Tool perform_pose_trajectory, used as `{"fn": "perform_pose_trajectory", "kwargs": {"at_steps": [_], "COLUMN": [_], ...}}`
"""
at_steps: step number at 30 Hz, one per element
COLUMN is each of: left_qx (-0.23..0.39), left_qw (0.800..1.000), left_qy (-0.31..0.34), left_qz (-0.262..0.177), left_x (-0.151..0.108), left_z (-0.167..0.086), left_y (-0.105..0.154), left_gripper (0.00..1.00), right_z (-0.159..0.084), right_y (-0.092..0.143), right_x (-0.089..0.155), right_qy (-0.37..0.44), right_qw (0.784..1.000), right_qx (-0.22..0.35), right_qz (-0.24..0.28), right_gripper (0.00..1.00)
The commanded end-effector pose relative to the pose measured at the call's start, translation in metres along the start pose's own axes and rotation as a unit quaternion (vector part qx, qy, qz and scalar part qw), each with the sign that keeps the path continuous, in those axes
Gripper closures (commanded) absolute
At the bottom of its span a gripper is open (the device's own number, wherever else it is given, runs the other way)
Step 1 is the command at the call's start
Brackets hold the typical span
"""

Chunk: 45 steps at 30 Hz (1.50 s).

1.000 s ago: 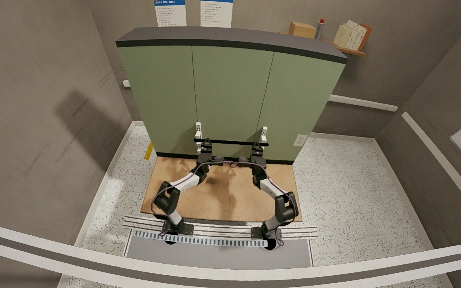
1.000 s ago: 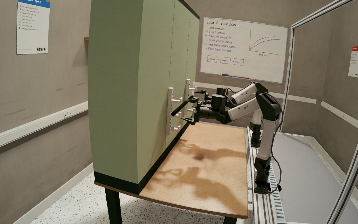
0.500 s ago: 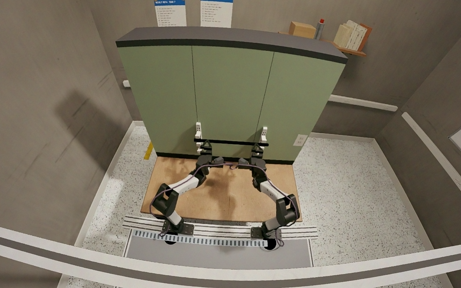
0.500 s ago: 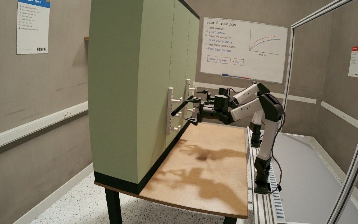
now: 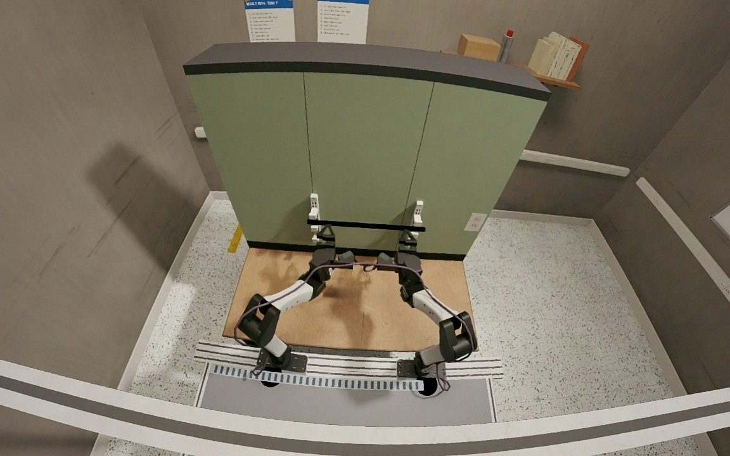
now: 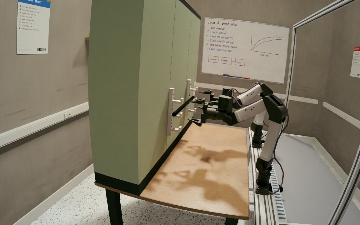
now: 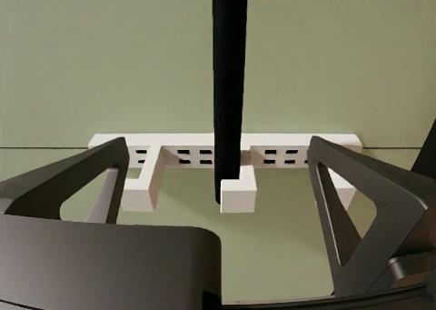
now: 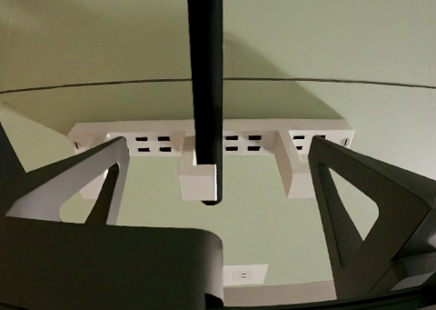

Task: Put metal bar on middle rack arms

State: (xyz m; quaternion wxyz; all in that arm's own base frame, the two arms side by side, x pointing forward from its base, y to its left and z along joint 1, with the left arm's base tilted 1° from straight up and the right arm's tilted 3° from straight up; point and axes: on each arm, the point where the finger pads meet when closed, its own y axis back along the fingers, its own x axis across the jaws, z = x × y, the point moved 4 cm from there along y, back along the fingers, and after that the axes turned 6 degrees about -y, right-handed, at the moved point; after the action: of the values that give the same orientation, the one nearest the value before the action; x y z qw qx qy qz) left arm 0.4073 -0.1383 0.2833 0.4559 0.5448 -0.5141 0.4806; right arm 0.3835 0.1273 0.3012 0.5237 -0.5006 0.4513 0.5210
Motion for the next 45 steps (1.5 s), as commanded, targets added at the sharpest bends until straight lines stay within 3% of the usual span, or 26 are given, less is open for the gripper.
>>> {"fn": "perform_pose_trajectory", "kwargs": {"at_steps": [1,13,45], "left_qx": [0.000,0.000,0.000], "left_qw": [1.000,1.000,1.000], "left_qy": [0.003,0.003,0.001], "left_qz": [0.000,-0.001,-0.004], "left_x": [-0.002,-0.003,-0.004], "left_z": [-0.001,-0.001,-0.001], "left_y": [0.009,0.023,0.023], "left_gripper": [0.00,0.00,0.00], "right_z": [0.002,0.001,0.001], "right_y": [0.010,0.023,0.023], "right_x": [0.005,0.006,0.007], "right_qy": [0.009,0.010,0.011], "right_qw": [1.000,1.000,1.000], "right_qx": [0.000,0.000,0.000], "right_qz": [0.009,0.012,0.014], "right_gripper": [0.00,0.00,0.00]}}
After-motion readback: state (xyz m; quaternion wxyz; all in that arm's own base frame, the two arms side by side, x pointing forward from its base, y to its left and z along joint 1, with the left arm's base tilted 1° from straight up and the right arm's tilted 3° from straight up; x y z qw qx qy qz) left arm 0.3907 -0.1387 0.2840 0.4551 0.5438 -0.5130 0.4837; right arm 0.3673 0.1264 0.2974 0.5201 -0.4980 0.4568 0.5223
